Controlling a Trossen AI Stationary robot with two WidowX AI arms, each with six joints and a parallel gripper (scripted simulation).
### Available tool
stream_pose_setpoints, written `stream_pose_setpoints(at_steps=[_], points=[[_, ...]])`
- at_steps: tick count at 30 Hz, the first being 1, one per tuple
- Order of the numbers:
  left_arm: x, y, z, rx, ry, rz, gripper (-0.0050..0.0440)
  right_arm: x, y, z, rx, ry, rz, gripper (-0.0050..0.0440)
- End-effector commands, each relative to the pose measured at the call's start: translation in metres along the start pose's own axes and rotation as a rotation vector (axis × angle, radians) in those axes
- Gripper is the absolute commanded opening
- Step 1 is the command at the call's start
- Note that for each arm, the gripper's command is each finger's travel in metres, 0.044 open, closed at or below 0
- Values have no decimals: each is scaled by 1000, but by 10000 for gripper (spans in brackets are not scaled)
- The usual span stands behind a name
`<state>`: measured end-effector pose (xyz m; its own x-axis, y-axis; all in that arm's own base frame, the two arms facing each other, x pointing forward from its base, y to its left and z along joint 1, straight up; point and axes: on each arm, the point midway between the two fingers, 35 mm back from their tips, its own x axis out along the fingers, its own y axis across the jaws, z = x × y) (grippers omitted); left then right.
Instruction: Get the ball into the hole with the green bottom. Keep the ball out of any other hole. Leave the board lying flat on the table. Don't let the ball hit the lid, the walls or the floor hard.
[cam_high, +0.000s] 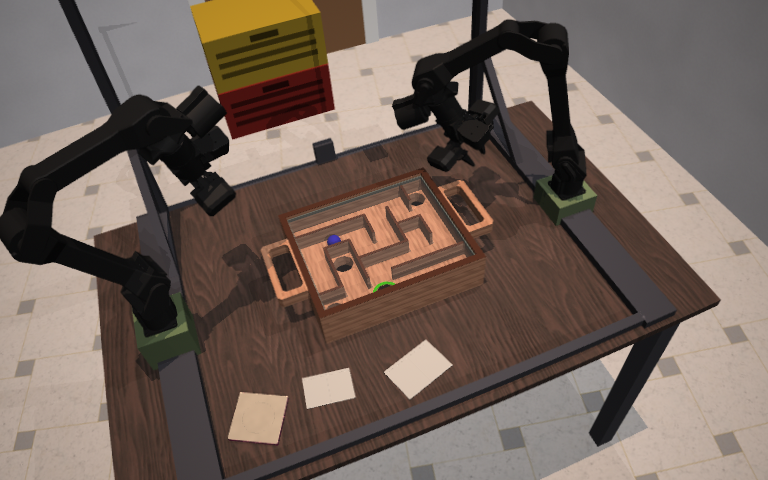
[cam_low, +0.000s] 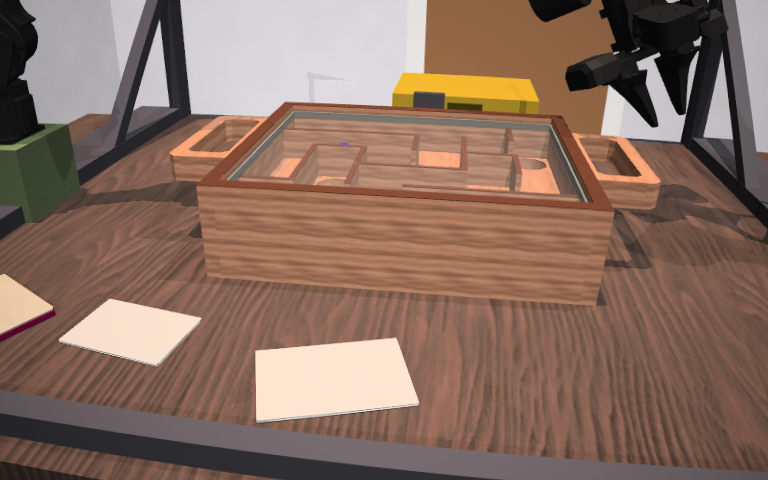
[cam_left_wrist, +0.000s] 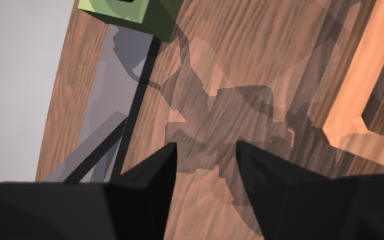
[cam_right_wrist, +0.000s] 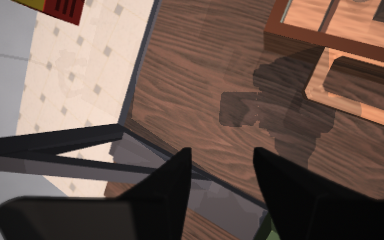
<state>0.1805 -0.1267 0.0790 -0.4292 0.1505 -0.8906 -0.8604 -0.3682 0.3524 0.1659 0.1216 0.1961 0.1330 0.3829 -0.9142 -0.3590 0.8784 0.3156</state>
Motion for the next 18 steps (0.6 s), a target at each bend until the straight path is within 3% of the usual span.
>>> stream_pose_setpoints(at_steps=[1, 10, 18], points=[[-6, -8, 10, 40, 57, -34, 171, 8, -14, 8, 170, 0, -43, 171], [-10, -24, 24, 107, 125, -89, 171, 24, -42, 17, 507, 3, -119, 171], [-12, -31, 33, 135, 154, -122, 171, 32, -57, 19, 672, 1, -160, 171]])
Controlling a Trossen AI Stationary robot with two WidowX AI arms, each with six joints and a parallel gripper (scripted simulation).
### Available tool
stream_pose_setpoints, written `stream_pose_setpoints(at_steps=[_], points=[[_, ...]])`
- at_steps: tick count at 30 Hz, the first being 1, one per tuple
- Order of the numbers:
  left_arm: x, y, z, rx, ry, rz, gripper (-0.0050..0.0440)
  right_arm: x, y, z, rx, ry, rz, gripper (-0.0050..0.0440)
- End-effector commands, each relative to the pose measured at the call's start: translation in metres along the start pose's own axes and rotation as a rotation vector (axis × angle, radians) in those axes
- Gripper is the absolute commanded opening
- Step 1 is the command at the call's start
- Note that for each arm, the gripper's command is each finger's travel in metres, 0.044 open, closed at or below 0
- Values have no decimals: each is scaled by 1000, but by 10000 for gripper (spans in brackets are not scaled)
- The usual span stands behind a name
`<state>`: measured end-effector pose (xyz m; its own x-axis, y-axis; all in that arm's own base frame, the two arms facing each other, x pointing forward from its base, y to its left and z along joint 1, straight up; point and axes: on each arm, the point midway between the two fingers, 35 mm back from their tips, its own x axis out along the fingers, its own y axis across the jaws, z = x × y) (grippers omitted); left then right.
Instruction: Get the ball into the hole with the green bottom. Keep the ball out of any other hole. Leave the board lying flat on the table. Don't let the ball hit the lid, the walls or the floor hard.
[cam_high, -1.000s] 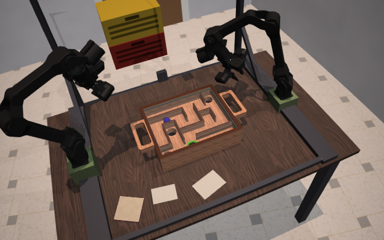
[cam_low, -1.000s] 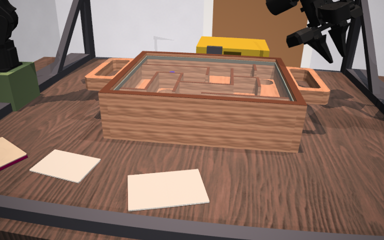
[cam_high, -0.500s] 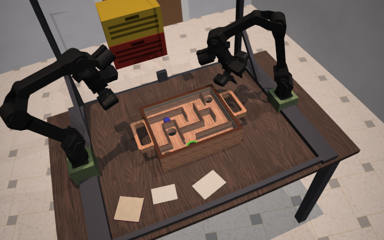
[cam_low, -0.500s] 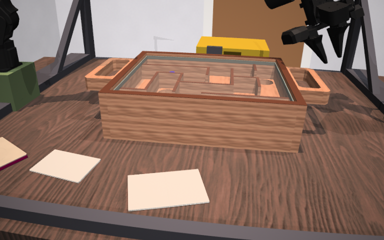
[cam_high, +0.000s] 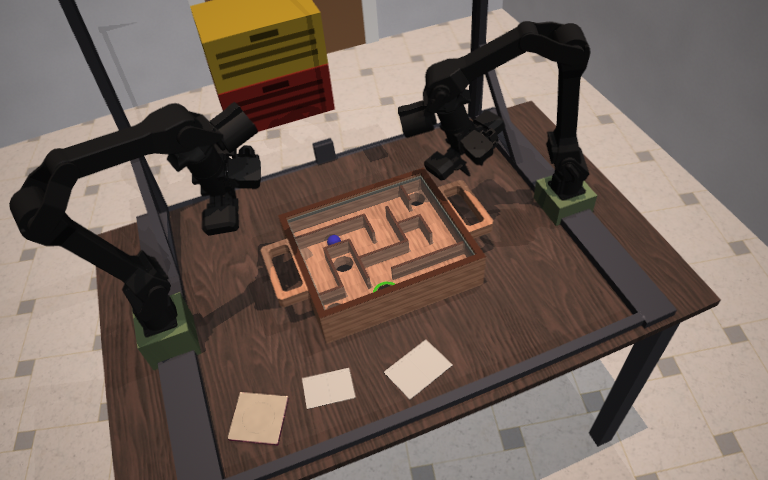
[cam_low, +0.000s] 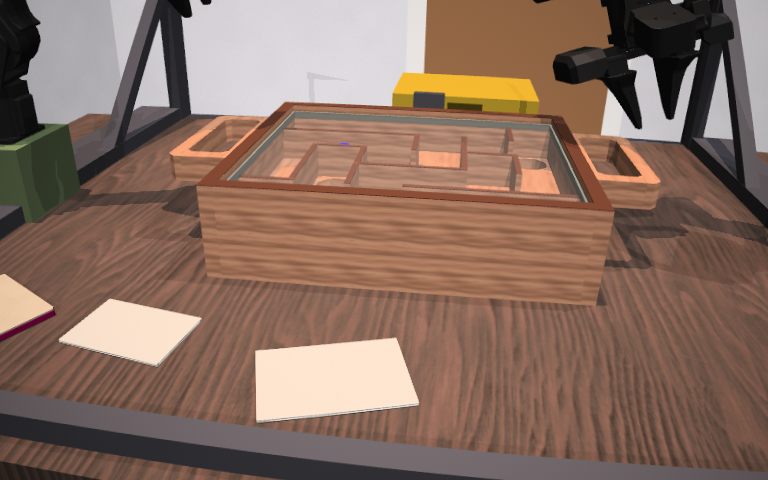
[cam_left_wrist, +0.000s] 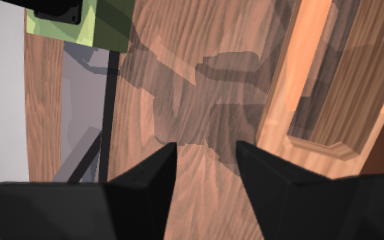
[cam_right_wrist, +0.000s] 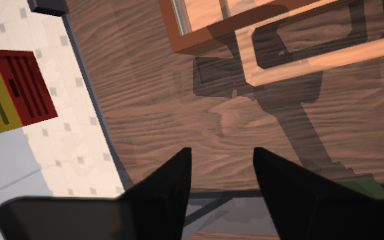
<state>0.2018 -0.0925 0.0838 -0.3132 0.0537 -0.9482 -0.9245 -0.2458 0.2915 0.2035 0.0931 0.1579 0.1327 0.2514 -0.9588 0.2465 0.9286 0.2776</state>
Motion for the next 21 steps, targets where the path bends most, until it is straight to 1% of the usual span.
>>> stream_pose_setpoints(at_steps=[1, 9, 16, 18, 21], points=[[-4, -2, 6, 17, 20, -29, 171, 3, -4, 5, 70, -8, -16, 171], [-6, -9, 17, 53, 48, -73, 171, 15, -18, 16, 279, -13, -62, 171], [-9, -18, 31, 95, 76, -128, 171, 28, -35, 28, 520, -30, -115, 171], [-9, -18, 31, 95, 76, -128, 171, 28, -35, 28, 520, -30, -115, 171], [-10, -21, 38, 116, 85, -154, 171, 34, -43, 33, 637, -41, -138, 171]])
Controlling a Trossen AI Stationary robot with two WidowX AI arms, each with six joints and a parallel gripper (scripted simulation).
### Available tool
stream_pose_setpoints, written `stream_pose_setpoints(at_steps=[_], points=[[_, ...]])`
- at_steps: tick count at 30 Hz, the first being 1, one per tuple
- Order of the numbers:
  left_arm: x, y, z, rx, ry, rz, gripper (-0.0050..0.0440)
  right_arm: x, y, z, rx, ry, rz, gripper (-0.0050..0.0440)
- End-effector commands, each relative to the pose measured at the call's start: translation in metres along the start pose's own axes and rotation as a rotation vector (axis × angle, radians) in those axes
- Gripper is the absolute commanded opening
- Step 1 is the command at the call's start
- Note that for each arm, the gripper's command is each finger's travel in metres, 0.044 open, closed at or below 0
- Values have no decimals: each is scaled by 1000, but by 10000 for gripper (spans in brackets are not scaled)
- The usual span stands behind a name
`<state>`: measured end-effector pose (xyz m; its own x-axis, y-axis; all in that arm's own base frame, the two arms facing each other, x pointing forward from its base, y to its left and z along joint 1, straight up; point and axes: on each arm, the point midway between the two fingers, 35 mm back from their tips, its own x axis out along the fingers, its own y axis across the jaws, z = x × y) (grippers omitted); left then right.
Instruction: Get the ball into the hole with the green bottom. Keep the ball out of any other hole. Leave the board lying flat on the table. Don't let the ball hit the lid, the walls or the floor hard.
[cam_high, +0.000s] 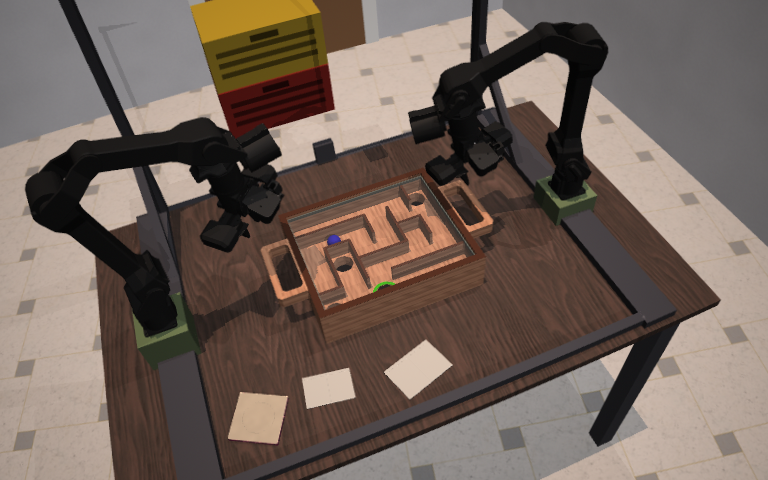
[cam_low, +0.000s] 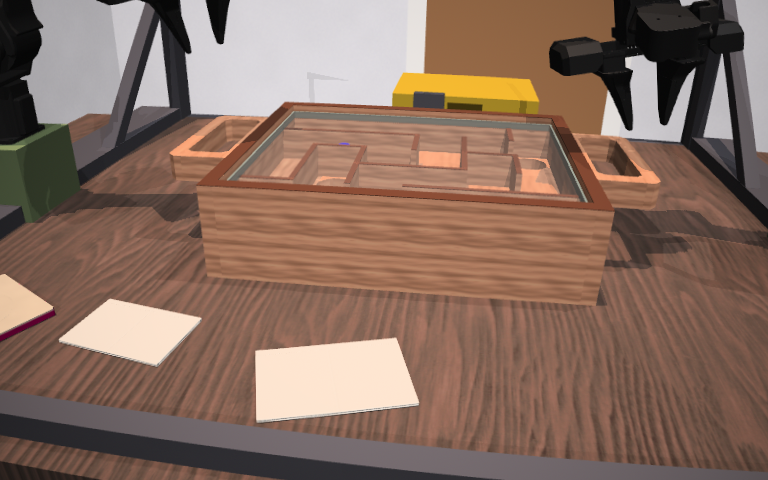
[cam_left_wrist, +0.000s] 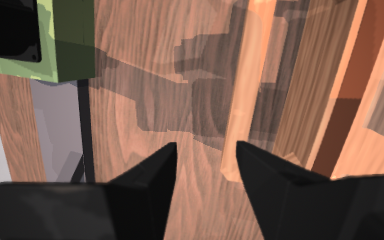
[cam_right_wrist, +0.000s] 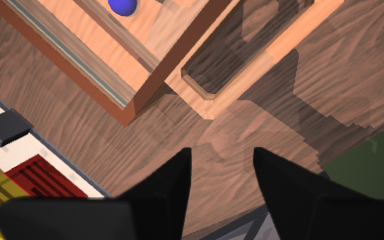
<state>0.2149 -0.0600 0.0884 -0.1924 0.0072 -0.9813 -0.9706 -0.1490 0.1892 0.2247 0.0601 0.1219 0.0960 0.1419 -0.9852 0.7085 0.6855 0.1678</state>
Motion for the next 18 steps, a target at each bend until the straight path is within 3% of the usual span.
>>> stream_pose_setpoints(at_steps=[1, 12, 18], points=[[-5, -3, 11, 29, 16, -50, 171, 8, -5, 12, 154, -20, -27, 171], [-11, -14, 45, 117, 32, -186, 171, 40, -32, 47, 690, -92, -125, 171], [-12, -16, 51, 133, 26, -207, 171, 44, -36, 52, 778, -106, -135, 171]])
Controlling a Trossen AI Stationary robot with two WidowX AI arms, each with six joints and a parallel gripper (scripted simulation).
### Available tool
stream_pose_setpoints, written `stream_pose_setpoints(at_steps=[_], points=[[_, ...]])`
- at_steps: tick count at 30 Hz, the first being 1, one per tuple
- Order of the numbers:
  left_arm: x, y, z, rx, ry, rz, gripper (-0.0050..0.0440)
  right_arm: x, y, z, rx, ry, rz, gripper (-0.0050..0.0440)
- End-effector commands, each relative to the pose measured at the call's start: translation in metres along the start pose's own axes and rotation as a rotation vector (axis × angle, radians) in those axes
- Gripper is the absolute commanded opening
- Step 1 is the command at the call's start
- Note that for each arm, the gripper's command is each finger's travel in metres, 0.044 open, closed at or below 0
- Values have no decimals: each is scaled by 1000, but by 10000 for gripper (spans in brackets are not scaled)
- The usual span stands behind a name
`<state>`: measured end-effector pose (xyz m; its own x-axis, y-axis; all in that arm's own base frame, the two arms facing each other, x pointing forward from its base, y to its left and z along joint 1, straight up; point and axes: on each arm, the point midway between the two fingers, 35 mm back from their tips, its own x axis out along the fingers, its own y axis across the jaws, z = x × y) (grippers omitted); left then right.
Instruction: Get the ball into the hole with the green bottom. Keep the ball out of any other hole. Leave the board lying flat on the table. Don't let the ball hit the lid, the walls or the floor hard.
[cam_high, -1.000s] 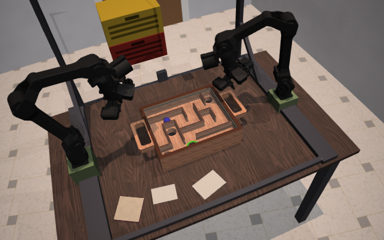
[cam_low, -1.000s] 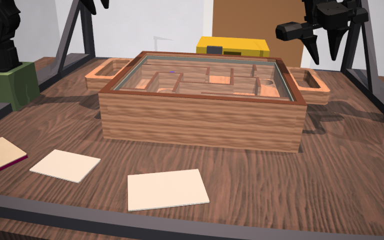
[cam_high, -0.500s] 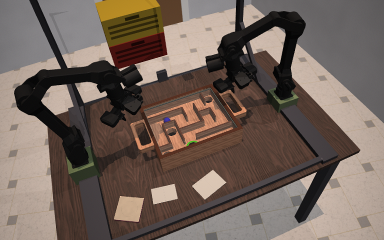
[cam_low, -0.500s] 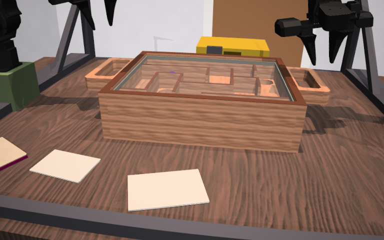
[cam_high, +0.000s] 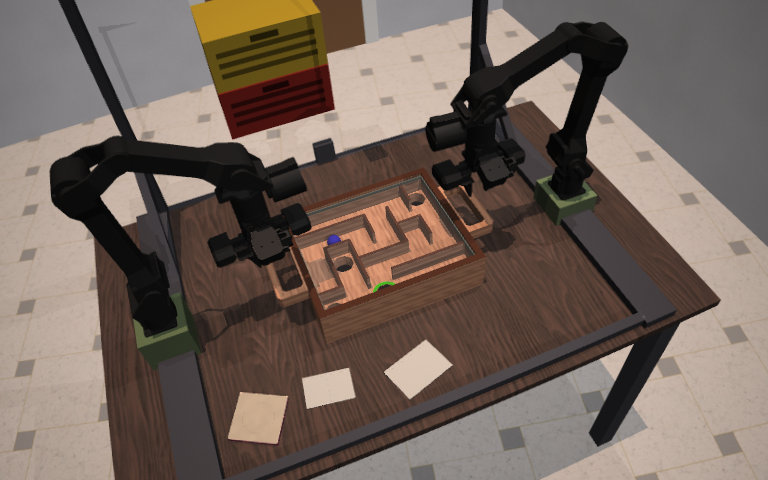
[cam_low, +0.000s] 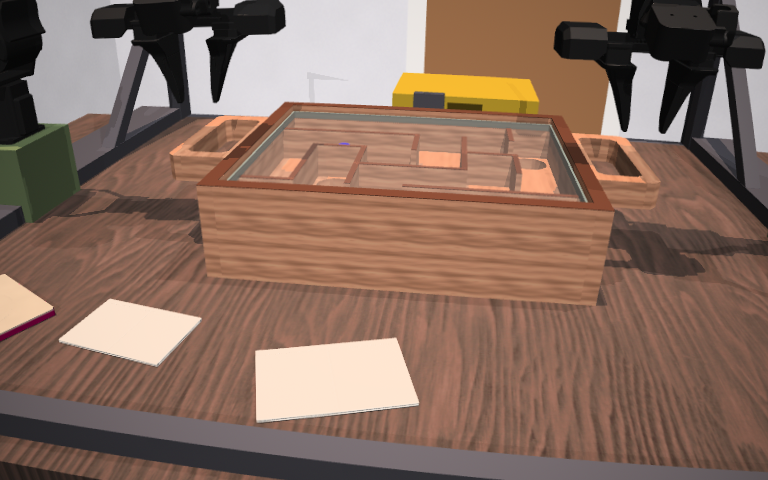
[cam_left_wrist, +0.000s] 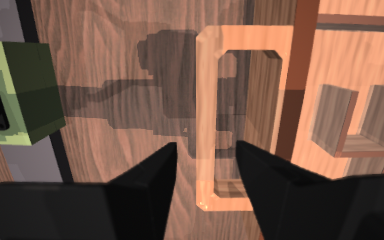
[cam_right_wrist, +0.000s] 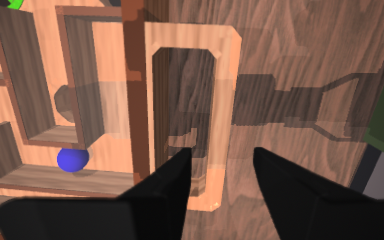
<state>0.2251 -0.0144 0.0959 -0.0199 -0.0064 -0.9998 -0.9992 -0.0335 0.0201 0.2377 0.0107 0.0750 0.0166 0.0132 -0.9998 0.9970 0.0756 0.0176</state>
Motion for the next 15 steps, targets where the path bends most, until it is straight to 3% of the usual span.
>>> stream_pose_setpoints(at_steps=[1, 15], points=[[-3, 0, 8, 19, -4, -37, 171, 5, 1, 7, 96, -18, -6, 171], [11, 0, 7, 12, -8, -13, 171, 3, 0, 6, 71, -15, -6, 171]])
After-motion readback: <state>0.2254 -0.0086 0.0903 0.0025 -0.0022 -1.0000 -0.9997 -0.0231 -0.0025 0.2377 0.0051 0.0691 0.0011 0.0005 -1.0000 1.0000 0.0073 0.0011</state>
